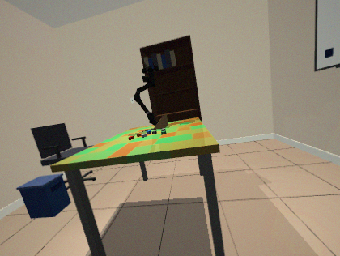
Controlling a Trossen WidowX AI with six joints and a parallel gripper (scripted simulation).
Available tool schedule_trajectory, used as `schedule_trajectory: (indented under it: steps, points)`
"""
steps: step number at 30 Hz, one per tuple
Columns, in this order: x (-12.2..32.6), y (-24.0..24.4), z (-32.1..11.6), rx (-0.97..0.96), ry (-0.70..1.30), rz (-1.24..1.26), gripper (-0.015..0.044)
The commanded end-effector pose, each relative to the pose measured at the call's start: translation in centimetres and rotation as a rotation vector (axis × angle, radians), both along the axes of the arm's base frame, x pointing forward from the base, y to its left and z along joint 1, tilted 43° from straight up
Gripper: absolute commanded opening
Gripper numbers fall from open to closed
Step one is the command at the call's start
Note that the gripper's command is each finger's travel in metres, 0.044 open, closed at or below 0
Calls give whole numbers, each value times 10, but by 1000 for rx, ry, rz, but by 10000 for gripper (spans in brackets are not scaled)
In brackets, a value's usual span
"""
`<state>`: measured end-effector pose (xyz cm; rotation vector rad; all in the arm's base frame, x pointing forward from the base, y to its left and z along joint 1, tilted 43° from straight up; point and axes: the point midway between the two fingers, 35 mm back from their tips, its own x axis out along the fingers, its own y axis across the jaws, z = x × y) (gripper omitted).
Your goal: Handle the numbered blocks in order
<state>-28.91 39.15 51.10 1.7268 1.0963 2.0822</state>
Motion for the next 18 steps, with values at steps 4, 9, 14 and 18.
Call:
schedule_trajectory:
  steps: [4, 9, 14, 18]
  points:
    - [40, 56, -30, -148, -124, -183, 400]
    - [104, 110, -71, -339, -262, -394, 400]
    - [189, 147, -121, -567, -400, -610, 400]
    - [260, 158, -160, -759, -498, -761, 400]
